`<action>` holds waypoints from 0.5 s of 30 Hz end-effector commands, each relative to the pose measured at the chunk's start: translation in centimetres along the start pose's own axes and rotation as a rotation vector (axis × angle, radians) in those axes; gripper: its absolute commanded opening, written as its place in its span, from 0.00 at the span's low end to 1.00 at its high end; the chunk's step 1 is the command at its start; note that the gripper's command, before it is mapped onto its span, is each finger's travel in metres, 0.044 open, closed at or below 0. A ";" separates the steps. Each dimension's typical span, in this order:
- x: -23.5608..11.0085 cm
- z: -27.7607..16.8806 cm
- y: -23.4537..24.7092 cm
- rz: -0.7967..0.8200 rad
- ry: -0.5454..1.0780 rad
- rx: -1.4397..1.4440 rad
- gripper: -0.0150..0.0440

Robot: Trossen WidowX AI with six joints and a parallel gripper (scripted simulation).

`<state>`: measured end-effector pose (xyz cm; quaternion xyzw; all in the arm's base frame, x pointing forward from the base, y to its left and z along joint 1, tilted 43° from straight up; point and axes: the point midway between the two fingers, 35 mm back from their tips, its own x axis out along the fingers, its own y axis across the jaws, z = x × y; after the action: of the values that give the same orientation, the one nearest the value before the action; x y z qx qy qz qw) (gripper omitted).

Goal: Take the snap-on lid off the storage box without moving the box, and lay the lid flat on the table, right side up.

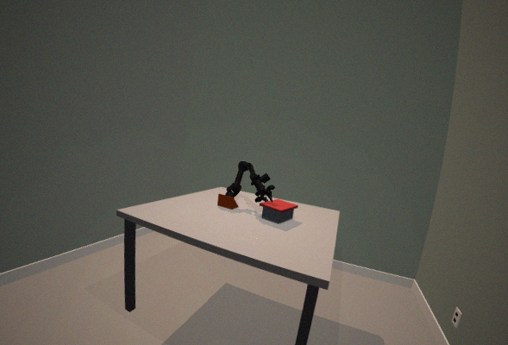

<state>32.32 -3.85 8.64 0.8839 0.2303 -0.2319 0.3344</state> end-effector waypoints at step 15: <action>-0.5 0.0 0.5 0.008 0.001 -0.003 0.25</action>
<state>32.24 -4.07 8.89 0.8841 0.2300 -0.2318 0.3342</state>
